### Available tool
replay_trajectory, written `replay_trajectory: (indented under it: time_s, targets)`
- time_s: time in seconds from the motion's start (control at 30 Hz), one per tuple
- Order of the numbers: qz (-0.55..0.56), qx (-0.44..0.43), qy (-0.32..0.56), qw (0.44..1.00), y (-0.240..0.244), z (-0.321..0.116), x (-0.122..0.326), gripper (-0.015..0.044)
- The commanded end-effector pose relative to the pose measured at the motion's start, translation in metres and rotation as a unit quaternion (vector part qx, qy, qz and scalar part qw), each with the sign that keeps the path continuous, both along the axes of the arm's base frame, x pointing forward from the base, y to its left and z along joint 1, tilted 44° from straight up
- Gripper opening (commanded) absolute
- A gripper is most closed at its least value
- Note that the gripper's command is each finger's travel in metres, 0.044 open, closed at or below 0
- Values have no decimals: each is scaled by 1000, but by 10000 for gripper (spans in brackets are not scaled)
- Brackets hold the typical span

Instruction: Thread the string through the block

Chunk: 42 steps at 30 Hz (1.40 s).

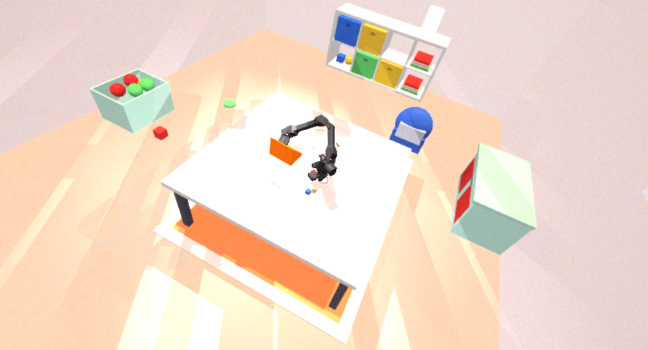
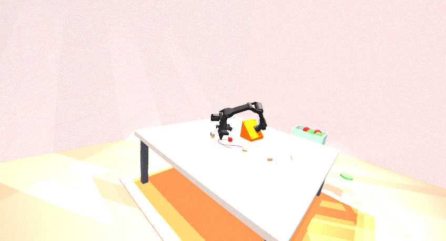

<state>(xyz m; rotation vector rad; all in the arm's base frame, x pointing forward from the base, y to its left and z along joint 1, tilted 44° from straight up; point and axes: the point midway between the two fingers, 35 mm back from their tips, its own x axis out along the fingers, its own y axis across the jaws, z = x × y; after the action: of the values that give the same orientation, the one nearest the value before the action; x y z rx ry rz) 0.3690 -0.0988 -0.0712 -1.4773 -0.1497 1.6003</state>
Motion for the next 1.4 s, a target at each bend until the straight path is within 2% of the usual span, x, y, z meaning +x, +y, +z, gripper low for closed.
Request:
replay_trajectory:
  time_s: [0.0, 1.37]
  targets:
    - [-2, 0, 5, 1000, 1, -1, -3, 0]
    - [-2, 0, 6, 1000, 24, 13, -44, 0]
